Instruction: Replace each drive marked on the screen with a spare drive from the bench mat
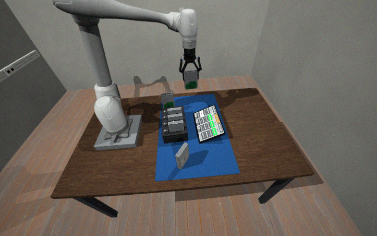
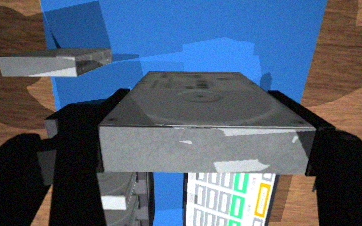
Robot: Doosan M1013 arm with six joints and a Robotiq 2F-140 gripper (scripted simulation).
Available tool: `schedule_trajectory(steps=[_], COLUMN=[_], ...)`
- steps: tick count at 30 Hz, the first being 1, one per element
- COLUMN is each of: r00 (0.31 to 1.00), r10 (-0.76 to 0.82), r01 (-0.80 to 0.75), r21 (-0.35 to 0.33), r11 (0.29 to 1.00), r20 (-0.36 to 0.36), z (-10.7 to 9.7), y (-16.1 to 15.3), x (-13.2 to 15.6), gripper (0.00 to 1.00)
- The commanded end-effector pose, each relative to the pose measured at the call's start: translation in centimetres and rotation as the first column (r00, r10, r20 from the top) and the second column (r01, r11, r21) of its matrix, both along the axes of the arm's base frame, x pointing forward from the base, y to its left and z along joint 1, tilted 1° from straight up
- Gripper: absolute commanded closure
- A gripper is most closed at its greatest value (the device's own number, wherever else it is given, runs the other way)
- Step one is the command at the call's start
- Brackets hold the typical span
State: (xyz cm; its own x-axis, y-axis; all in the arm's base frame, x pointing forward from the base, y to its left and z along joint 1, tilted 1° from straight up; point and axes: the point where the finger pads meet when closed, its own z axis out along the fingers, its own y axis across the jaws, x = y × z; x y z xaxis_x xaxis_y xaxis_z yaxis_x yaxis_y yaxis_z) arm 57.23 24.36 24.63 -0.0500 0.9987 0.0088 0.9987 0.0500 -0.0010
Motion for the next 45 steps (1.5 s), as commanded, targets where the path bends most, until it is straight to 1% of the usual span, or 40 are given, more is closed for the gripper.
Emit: schedule_trajectory(steps=[1, 12, 18, 25, 27, 42, 44, 45], r00=[1.000, 1.000, 1.000, 1.000, 1.000, 1.000, 1.000, 1.000], r10=[0.000, 0.000, 0.000, 0.000, 0.000, 0.000, 0.000, 0.000], r01=[0.000, 0.000, 0.000, 0.000, 0.000, 0.000, 0.000, 0.000], r21=[0.001, 0.001, 0.001, 0.001, 0.001, 0.001, 0.001, 0.001], r11=[1.000, 1.000, 1.000, 1.000, 1.000, 1.000, 1.000, 1.000], r20=[0.001, 0.001, 0.001, 0.001, 0.001, 0.001, 0.001, 0.001], z=[-0.1, -1.0, -2.0, -3.8, -3.8, -8.4, -8.4, -8.8], y=[0.0, 0.0, 0.0, 0.0, 0.0, 0.1, 0.1, 0.1], x=[0.0, 0.0, 0.0, 0.0, 0.0, 0.0, 0.0, 0.0], gripper=[0.90, 0.90, 0.90, 0.90, 0.90, 0.90, 0.90, 0.90])
